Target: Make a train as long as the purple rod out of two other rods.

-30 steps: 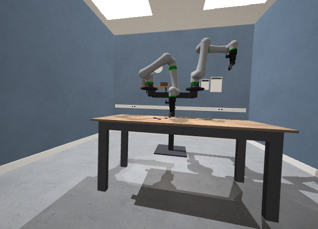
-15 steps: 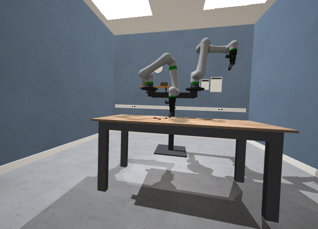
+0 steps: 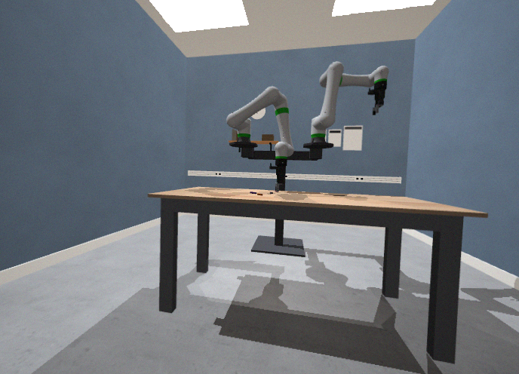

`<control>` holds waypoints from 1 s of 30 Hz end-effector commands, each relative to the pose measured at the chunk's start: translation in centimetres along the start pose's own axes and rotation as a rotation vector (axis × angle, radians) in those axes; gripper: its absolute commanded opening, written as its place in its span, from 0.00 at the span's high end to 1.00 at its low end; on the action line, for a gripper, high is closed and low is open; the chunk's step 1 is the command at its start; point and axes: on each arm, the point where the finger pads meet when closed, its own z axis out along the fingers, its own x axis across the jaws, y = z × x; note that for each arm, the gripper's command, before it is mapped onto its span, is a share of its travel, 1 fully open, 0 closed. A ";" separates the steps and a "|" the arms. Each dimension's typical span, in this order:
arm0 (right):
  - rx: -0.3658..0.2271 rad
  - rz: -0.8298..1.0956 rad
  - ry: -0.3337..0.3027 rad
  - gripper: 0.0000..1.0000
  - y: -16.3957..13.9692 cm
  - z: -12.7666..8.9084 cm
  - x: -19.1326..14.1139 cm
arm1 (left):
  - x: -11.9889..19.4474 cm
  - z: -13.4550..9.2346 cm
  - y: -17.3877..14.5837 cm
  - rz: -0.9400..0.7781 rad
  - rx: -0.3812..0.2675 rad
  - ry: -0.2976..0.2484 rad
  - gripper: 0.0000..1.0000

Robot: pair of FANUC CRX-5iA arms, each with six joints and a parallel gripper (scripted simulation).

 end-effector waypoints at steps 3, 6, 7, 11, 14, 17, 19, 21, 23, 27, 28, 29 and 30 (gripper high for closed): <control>-0.001 0.000 -0.001 0.46 0.1 -0.1 -0.1 | 0.0 -0.1 0.0 0.000 -0.002 0.000 0.00; -0.001 0.000 -0.001 0.46 0.1 -0.1 -0.1 | 0.0 -0.1 0.0 0.000 -0.002 0.000 0.00; -0.001 0.000 -0.001 0.46 0.1 -0.1 -0.1 | 0.0 -0.1 0.0 0.000 -0.002 0.000 0.00; -0.001 0.000 -0.001 0.46 0.1 -0.2 -0.1 | 0.0 -0.1 0.0 0.000 -0.002 0.000 0.00; -0.001 0.000 -0.001 0.46 0.1 -0.8 -0.1 | 0.0 -0.1 0.0 0.000 -0.002 0.000 0.00; -0.001 0.000 -0.001 0.46 0.1 -2.0 -0.1 | 0.0 -0.1 0.0 0.000 -0.002 0.000 0.00; -0.001 0.000 -0.001 0.46 0.1 -2.9 -0.1 | 0.0 -0.1 0.0 0.000 -0.002 0.000 0.00; -0.001 0.000 -0.001 0.46 0.1 -4.0 -0.1 | 0.0 -0.1 0.0 0.000 -0.002 0.000 0.00; -0.001 0.000 -0.001 0.46 0.1 -4.0 -0.1 | 0.0 -0.1 0.0 0.000 -0.002 0.000 0.00; -0.001 0.000 -0.001 0.46 0.1 -6.2 -0.1 | 0.0 -0.1 0.0 0.000 -0.002 0.000 0.00; -0.001 0.000 -0.001 0.46 0.1 -6.7 -0.1 | 0.0 -0.1 0.0 0.000 -0.002 0.000 0.00; -0.001 0.000 -0.001 0.46 0.1 -7.2 -0.1 | 0.0 -0.1 0.0 0.000 -0.002 0.000 0.00; -0.001 0.000 -0.001 0.46 0.1 -7.6 -0.1 | 0.0 -0.1 0.0 0.000 -0.002 0.000 0.00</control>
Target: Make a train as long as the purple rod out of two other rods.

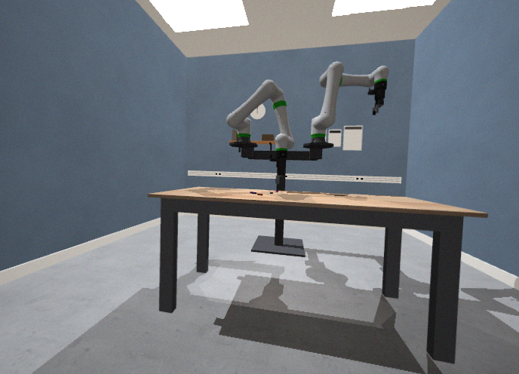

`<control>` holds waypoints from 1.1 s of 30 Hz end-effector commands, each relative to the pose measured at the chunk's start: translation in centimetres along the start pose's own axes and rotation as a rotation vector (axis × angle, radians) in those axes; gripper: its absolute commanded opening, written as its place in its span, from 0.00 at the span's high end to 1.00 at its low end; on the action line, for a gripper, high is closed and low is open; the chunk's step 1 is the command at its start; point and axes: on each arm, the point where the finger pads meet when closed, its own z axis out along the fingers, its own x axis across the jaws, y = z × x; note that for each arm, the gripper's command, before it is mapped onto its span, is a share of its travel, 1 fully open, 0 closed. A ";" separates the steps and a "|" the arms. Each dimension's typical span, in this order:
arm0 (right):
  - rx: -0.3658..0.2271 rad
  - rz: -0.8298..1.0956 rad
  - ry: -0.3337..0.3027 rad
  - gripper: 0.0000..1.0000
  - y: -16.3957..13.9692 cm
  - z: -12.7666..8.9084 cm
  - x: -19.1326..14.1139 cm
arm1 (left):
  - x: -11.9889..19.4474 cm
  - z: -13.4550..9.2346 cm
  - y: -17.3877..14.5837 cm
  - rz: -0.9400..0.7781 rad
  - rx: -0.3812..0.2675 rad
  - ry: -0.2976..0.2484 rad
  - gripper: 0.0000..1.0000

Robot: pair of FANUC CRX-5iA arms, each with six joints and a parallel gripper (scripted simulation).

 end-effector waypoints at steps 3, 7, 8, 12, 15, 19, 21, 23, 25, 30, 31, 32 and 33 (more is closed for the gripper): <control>-0.001 0.000 -0.001 0.46 0.1 -2.2 -0.1 | 0.0 -0.1 0.0 0.000 -0.002 0.000 0.00; -0.001 0.000 -0.001 0.46 0.1 -2.7 -0.1 | 0.0 -0.1 0.0 0.000 -0.002 0.000 0.00; -0.001 0.000 -0.001 0.46 0.1 -2.7 -0.1 | 0.0 -0.1 0.0 0.000 -0.002 0.000 0.00; -0.001 0.000 -0.001 0.00 0.1 -2.7 -0.1 | 0.0 -0.1 0.0 0.000 -0.002 0.000 0.00; -0.001 0.000 -0.001 0.00 0.1 -2.7 -0.1 | 0.0 -0.1 0.0 0.000 -0.002 0.000 0.00; -0.001 0.000 -0.001 0.00 0.1 -2.7 -0.1 | 0.0 -0.1 0.0 0.000 -0.002 0.000 0.00; -0.001 0.000 -0.001 0.00 0.1 -2.7 -0.1 | 0.0 -0.1 0.0 0.000 -0.002 0.000 0.00; -0.001 0.000 -0.001 0.00 0.1 -2.7 -0.1 | 0.0 -0.1 0.0 0.000 -0.002 0.000 0.00; -0.001 0.000 -0.001 0.00 0.1 -2.7 -0.1 | 0.0 -0.1 0.0 0.000 -0.002 0.000 0.00; -0.001 0.000 -0.001 0.00 0.1 -2.7 -0.1 | 0.0 -0.1 0.0 0.000 -0.002 0.000 0.00; -0.001 0.000 -0.001 0.00 0.1 -2.7 -0.1 | 0.0 -0.1 0.0 0.000 -0.002 0.000 0.00; -0.001 0.000 -0.001 0.00 0.1 -2.7 -0.1 | 0.0 -0.1 0.0 0.000 -0.002 0.000 0.00; -0.001 -0.002 -0.001 0.00 0.1 -2.7 -0.1 | 0.0 -0.1 0.0 0.000 -0.002 0.000 0.00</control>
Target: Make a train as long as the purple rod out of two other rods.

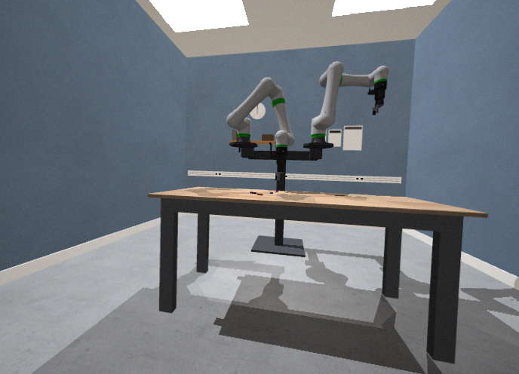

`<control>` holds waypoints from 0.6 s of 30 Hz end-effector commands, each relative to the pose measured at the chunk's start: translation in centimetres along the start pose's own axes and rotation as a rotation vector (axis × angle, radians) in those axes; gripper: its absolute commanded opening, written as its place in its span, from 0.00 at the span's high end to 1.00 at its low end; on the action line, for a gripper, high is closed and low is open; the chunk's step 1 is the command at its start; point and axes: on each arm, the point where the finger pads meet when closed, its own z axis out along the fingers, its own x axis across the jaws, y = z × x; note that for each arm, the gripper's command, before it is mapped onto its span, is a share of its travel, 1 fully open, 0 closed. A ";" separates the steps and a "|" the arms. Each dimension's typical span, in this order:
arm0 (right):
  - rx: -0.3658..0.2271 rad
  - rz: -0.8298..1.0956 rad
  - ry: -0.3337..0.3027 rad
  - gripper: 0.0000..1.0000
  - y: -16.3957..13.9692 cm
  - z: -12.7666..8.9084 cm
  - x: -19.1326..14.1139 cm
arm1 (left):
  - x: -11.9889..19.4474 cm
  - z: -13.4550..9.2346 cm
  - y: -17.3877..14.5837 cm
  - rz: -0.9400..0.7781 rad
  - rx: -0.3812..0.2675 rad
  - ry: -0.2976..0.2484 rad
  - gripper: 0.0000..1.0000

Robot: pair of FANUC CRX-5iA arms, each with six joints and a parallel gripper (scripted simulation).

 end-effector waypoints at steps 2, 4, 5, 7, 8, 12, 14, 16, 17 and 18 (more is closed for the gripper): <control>-0.001 -0.010 -0.001 0.00 0.0 0.0 -0.2 | 0.0 -0.1 0.0 0.000 -0.002 0.000 0.00; -0.001 -0.032 -0.001 0.00 -0.1 0.0 -0.5 | 0.0 -0.1 0.0 0.000 -0.002 0.000 0.00; -0.001 -0.050 -0.001 0.00 -0.1 0.0 -0.8 | 0.0 -0.1 0.0 0.000 -0.002 0.000 0.00; -0.001 -0.098 -0.001 0.00 -0.3 0.1 -1.5 | 0.0 -0.1 0.0 0.000 -0.002 0.000 0.00; -0.001 -0.130 -0.001 0.00 -0.5 0.1 -1.9 | 0.0 -0.1 0.0 0.000 -0.002 0.000 0.00; -0.001 -0.210 -0.001 0.00 -0.8 0.3 -3.1 | 0.0 -0.1 0.0 0.000 -0.002 0.000 0.00; -0.001 -0.310 -0.001 0.00 -1.2 0.4 -4.5 | 0.0 -0.1 0.0 0.000 -0.002 0.000 0.00; -0.001 -0.377 -0.001 0.00 -1.5 0.5 -5.5 | 0.0 -0.1 0.0 0.000 -0.002 0.000 0.00; -0.001 -0.409 -0.002 0.00 -1.7 0.5 -5.9 | 0.0 -0.1 0.0 0.000 -0.002 0.000 0.00; -0.001 -0.445 -0.002 0.00 -1.9 0.6 -6.5 | 0.0 -0.1 0.0 0.000 -0.002 0.000 0.00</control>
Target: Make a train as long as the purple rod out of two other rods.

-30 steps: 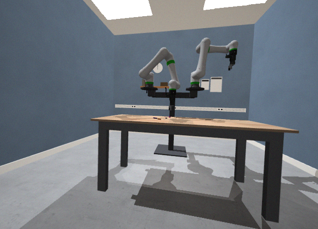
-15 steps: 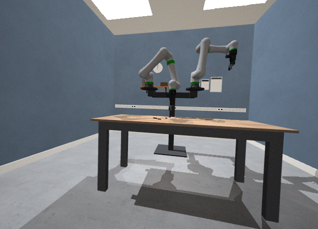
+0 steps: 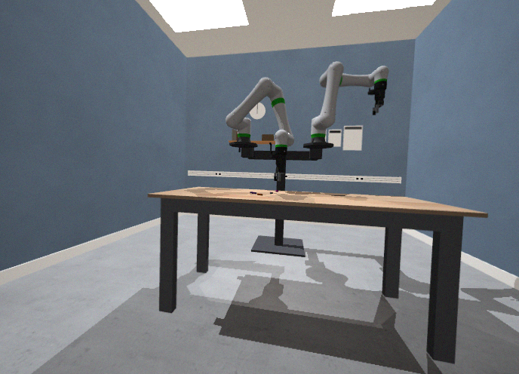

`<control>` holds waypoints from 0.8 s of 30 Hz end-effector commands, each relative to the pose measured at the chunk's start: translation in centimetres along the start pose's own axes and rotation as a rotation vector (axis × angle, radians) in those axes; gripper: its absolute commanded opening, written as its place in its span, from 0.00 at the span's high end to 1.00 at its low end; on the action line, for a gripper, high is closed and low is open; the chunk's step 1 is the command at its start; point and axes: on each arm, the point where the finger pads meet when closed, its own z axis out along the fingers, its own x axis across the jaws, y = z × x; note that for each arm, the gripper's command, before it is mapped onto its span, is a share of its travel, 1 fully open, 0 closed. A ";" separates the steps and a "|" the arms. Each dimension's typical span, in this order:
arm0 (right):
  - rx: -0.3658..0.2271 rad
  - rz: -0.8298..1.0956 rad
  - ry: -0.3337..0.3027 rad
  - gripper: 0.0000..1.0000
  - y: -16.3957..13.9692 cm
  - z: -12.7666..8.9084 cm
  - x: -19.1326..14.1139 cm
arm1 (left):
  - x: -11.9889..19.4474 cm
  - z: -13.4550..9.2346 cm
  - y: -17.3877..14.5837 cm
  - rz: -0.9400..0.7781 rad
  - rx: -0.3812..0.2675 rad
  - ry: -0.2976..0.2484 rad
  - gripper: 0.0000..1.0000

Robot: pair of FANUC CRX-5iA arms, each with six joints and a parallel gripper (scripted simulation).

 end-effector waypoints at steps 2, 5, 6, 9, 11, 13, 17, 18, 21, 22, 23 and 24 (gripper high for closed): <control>-0.019 -0.202 0.011 0.00 -1.7 0.3 -2.5 | 0.0 -0.1 0.0 0.000 -0.002 0.000 0.00; -0.020 -0.307 0.010 0.00 -2.7 0.4 -3.7 | 0.0 -0.1 0.0 0.000 -0.002 0.000 0.00; -0.020 -0.341 0.010 0.00 -3.0 0.5 -4.1 | 0.0 -0.1 0.0 0.000 -0.002 0.000 0.00; -0.021 -0.409 0.009 0.00 -3.6 0.6 -4.9 | 0.0 -0.1 0.0 0.000 -0.002 0.000 0.00; -0.021 -0.488 0.009 0.00 -4.4 0.7 -5.8 | 0.0 -0.1 0.0 0.000 -0.002 0.000 0.00; -0.021 -0.551 0.008 0.00 -5.0 0.8 -6.4 | 0.0 -0.1 0.0 0.000 -0.002 0.000 0.00; -0.022 -0.673 0.007 0.00 -6.2 1.0 -7.7 | 0.0 -0.1 0.0 0.000 -0.002 0.000 0.00; -0.022 -0.705 0.006 0.00 -6.6 1.0 -8.0 | 0.0 -0.1 0.0 0.000 -0.002 0.000 0.00; -0.022 -0.800 0.005 0.00 -7.5 1.2 -8.9 | 0.0 -0.1 0.0 0.000 -0.002 0.000 0.00; -0.022 -0.831 0.005 0.00 -7.8 1.2 -9.2 | 0.0 -0.1 0.0 0.000 -0.002 0.000 0.00; -0.022 -0.863 0.004 0.00 -8.2 1.2 -9.5 | 0.0 -0.1 0.0 0.000 -0.002 0.000 0.00; -0.023 -0.894 0.004 0.00 -8.5 1.3 -9.8 | 0.0 -0.1 0.0 0.000 -0.002 0.000 0.00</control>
